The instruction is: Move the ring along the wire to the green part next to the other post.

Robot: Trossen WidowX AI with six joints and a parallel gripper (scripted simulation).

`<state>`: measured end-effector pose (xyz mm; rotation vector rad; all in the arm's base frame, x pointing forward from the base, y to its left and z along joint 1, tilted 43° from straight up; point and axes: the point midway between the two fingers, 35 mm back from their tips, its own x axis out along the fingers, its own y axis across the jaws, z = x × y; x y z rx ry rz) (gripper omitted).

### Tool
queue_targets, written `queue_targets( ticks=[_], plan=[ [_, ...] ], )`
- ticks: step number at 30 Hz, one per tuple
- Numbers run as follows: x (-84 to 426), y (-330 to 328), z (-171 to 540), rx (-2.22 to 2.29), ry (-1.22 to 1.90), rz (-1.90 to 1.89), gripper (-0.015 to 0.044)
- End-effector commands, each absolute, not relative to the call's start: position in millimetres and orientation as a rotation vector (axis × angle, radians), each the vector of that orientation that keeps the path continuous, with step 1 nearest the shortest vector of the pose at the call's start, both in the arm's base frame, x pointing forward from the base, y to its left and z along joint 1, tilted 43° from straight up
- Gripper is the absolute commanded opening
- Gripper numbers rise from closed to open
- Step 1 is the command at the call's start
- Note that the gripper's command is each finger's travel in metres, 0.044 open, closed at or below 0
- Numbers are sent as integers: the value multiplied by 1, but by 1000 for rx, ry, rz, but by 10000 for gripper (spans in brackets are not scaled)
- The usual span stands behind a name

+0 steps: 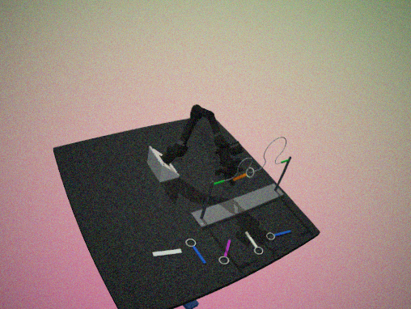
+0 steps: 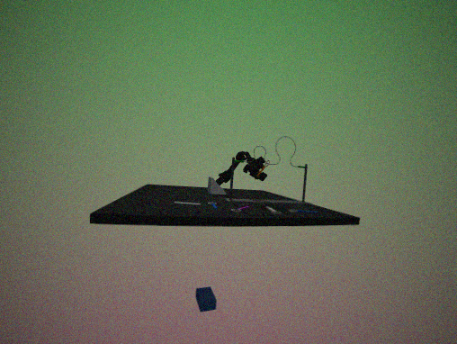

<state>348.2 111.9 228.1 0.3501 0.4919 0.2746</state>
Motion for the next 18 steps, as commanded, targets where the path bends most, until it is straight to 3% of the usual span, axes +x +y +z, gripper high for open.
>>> queue_targets(
  ticks=[1, 18],
  plan=[
    [349, 98, 225, 265, 494, 246, -150],
    [353, 38, 222, -146, 509, 134, -150]
  ],
)
